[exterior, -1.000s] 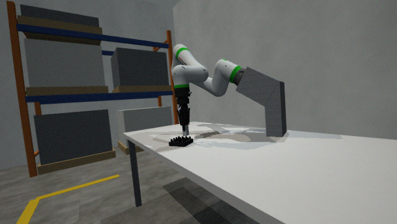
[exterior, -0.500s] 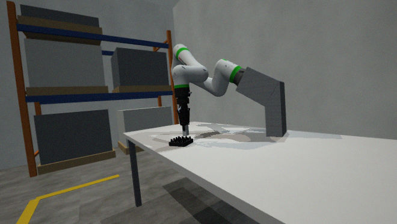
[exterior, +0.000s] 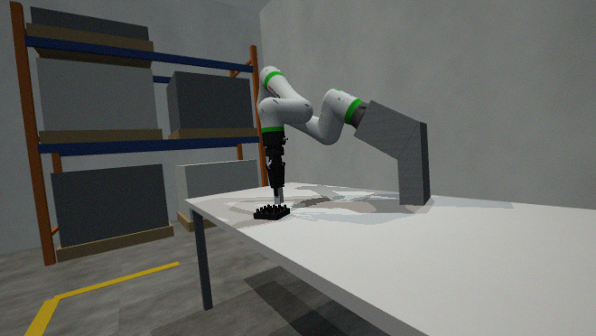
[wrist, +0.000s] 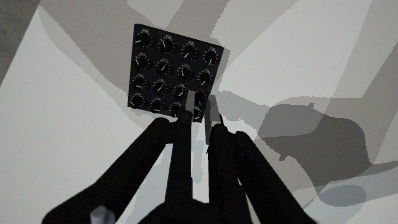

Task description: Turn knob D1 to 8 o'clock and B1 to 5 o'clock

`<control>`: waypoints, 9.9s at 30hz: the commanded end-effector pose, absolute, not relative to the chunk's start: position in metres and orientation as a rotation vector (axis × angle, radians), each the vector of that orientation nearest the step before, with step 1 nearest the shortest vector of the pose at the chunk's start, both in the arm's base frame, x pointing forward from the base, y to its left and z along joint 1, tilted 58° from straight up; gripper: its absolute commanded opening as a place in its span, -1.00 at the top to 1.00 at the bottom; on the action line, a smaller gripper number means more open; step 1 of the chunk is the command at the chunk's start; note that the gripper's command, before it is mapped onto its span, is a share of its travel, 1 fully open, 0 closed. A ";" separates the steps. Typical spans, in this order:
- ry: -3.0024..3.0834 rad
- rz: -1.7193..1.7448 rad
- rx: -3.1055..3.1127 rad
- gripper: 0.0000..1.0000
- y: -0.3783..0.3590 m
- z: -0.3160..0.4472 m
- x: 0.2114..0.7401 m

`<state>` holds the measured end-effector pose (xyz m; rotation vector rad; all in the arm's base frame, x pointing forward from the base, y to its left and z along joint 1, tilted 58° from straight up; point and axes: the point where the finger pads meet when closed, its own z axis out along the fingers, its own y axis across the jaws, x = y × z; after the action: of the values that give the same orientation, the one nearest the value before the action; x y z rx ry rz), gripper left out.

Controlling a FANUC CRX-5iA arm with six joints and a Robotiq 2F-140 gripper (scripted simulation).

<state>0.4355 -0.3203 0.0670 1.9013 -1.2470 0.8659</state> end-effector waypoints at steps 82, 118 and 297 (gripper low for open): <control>-1.247 0.866 1.902 0.90 -0.332 0.060 0.438; -1.292 0.888 1.881 0.90 -0.332 0.060 0.438; -2.739 1.523 0.446 0.77 -0.300 0.080 0.432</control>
<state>0.4318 -0.3004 0.0799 0.4454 -2.7383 1.5234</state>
